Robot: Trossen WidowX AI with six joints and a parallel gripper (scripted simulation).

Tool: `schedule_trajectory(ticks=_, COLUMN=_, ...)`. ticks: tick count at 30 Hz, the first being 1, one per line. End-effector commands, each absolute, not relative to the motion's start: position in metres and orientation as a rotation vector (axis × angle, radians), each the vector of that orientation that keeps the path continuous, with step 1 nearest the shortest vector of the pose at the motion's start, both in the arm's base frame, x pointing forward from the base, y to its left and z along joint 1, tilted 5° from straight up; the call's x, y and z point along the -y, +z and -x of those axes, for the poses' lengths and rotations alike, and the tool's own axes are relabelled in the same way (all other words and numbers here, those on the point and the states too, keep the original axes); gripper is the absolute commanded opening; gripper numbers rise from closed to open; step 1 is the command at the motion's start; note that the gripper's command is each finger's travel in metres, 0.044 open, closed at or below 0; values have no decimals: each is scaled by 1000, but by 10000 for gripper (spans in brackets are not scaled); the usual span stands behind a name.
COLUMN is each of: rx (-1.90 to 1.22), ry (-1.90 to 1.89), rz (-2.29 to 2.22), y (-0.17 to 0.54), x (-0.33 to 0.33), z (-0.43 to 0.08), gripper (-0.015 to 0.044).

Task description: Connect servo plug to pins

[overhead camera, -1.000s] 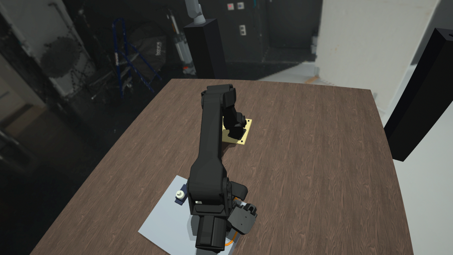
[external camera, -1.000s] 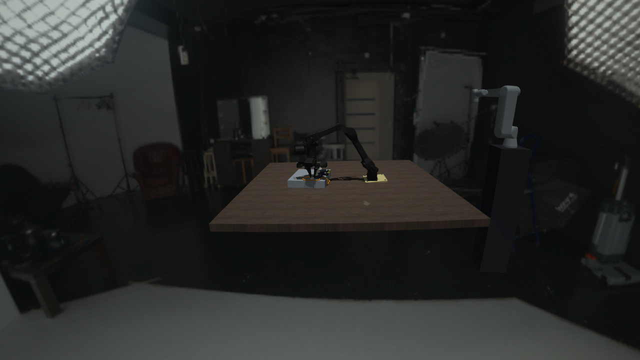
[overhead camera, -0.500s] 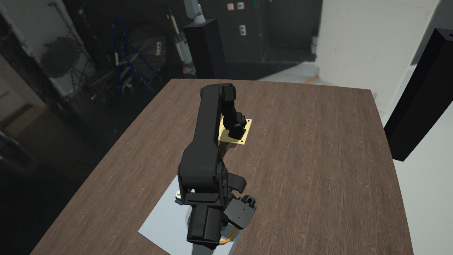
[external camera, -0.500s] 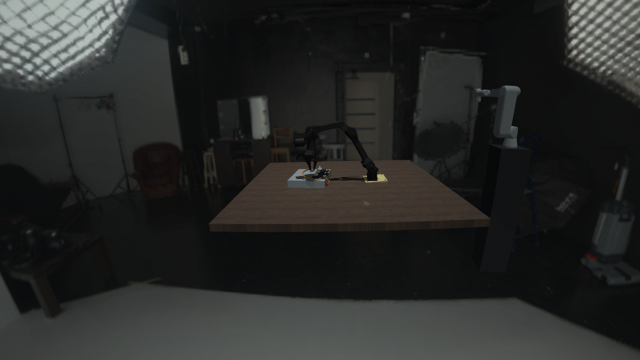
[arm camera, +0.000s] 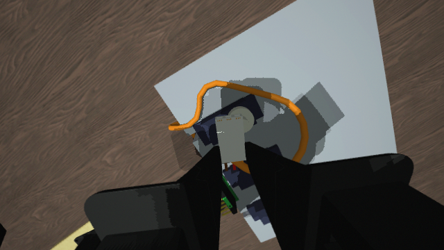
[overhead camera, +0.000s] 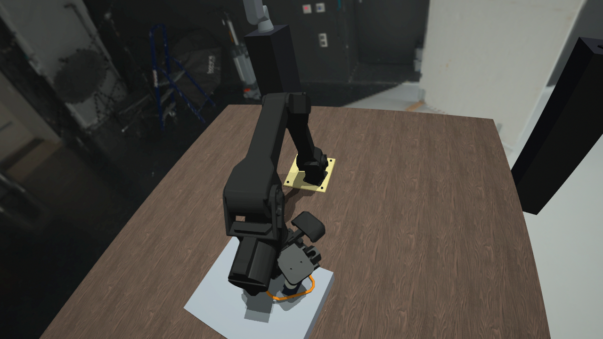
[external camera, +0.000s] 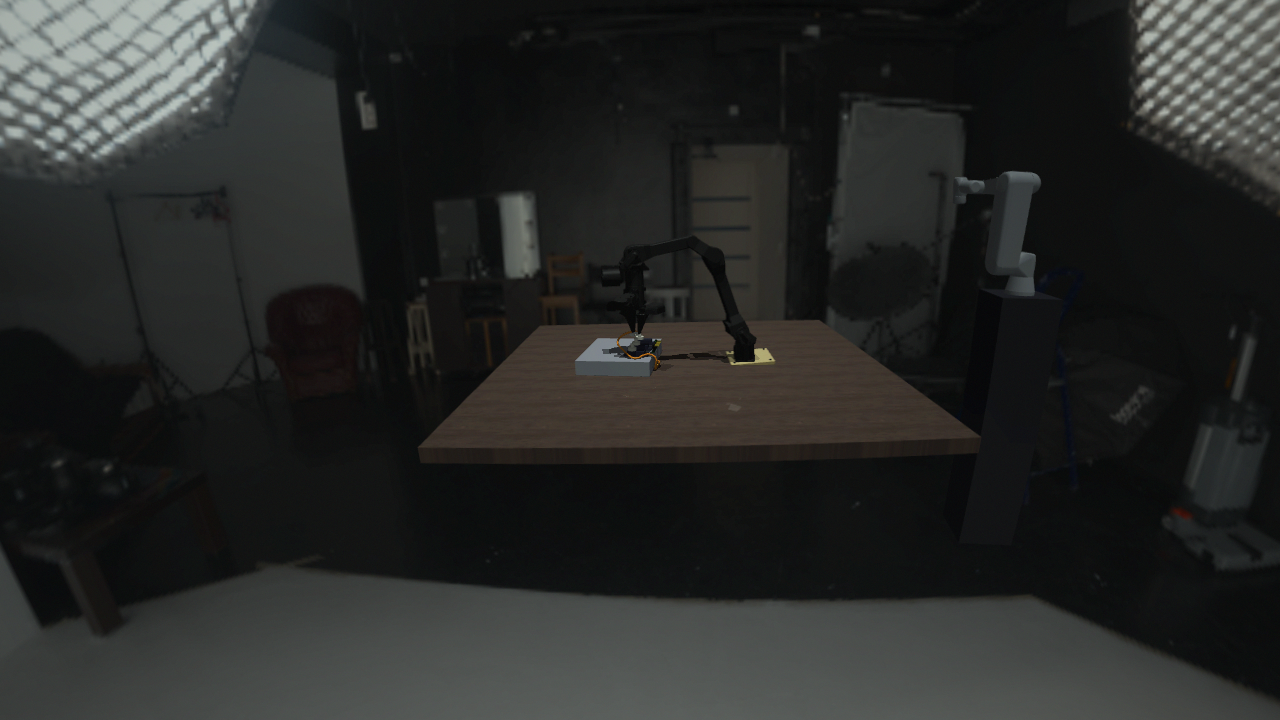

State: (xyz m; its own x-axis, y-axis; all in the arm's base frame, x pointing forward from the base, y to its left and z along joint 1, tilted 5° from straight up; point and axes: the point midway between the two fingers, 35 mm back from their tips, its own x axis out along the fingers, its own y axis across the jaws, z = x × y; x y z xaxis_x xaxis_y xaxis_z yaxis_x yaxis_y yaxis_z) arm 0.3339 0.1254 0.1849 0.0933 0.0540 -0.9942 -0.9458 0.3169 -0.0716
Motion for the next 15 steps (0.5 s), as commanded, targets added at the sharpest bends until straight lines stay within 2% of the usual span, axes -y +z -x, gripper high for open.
schedule_trajectory(ticks=1, rx=-1285, ry=839, rz=840, y=186, x=-110, z=-321, gripper=0)
schedule_trajectory(ticks=15, rx=-1404, ry=526, rz=494, y=180, x=-70, z=-277, gripper=0)
